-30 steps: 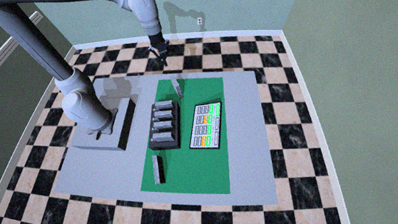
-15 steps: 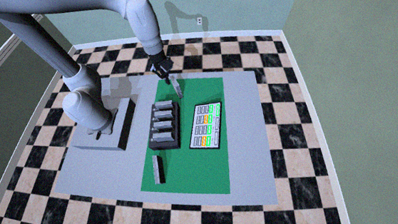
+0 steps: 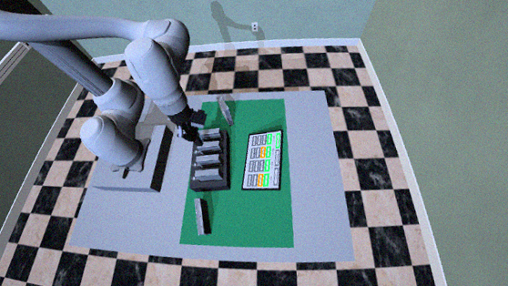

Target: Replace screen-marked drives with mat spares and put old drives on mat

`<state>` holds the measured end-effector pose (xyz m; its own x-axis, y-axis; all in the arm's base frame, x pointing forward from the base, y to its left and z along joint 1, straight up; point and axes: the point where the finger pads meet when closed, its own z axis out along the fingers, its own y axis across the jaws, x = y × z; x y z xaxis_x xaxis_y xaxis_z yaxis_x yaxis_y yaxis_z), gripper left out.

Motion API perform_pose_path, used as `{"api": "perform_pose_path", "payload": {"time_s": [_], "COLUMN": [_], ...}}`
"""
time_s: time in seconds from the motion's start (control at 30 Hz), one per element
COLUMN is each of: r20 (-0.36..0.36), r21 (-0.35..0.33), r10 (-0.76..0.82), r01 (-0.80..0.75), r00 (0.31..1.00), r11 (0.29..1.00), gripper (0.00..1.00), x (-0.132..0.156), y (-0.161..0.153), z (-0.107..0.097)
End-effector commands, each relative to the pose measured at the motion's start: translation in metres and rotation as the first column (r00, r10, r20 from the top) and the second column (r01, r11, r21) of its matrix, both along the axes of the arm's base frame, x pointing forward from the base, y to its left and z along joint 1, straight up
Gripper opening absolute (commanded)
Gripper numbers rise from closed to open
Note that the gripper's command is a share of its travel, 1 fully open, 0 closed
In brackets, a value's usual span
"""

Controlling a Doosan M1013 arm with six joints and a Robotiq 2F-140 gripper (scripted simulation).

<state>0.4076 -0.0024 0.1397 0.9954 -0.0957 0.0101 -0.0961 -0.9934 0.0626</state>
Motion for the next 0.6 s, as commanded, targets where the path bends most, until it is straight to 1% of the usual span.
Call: {"api": "perform_pose_path", "payload": {"time_s": [0.0, 0.13, 0.57], "r20": [-0.004, -0.004, -0.004], "r21": [0.063, 0.063, 0.063], "r10": [0.119, 0.163, 0.167], "r01": [-0.118, -0.162, -0.167], "r00": [0.993, 0.987, 0.986], "r11": [0.991, 0.985, 0.984], "gripper": [0.1, 0.1, 0.1], "x": [-0.024, -0.049, -0.051], "y": [-0.065, -0.115, -0.117], "z": [0.001, 0.0, 0.0]}}
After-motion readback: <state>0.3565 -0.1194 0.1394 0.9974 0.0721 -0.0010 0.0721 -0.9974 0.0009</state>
